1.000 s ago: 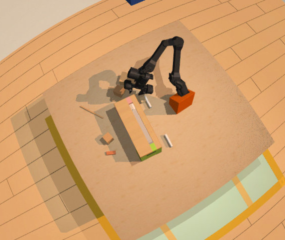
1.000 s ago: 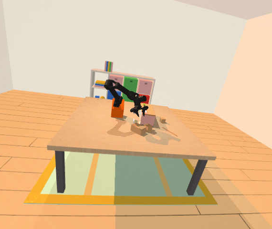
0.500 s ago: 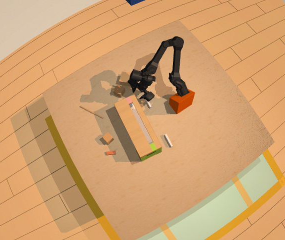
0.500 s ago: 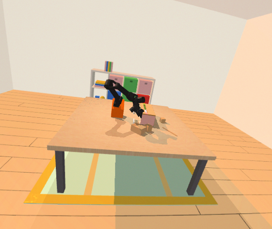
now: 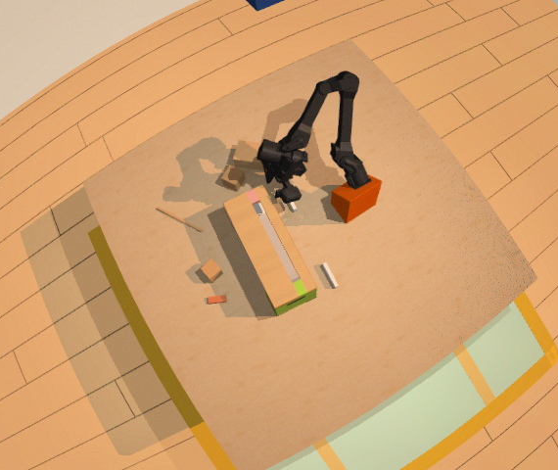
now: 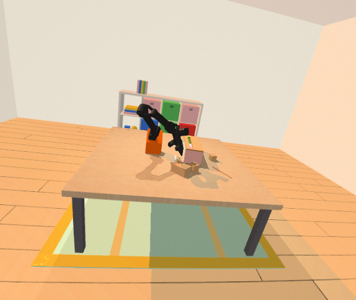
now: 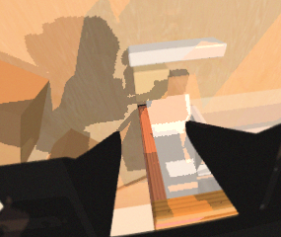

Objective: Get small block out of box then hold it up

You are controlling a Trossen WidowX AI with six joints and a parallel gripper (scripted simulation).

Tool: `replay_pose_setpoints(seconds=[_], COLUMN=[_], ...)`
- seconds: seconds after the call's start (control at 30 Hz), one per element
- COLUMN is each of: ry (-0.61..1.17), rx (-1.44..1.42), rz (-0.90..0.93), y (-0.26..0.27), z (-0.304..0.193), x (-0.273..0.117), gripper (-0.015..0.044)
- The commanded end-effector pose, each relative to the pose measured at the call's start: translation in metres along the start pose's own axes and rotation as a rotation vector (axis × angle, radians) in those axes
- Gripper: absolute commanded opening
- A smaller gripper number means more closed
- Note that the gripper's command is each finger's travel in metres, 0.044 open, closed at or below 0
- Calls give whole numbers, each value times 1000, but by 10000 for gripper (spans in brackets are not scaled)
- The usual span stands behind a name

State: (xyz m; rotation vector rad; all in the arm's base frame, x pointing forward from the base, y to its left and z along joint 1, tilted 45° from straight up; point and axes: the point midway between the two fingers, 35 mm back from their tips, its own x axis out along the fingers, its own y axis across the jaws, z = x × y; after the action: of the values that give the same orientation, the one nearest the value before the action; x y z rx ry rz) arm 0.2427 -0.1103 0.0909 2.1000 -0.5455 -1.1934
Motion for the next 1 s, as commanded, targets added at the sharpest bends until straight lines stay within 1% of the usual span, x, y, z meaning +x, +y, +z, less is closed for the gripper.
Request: replay_pose_setpoints(seconds=[0.0,0.97], ry=[-5,-6], rx=[11,10], rz=[-9,-9], y=[-3,-6], z=[3,24], x=[5,46], gripper=[285,285])
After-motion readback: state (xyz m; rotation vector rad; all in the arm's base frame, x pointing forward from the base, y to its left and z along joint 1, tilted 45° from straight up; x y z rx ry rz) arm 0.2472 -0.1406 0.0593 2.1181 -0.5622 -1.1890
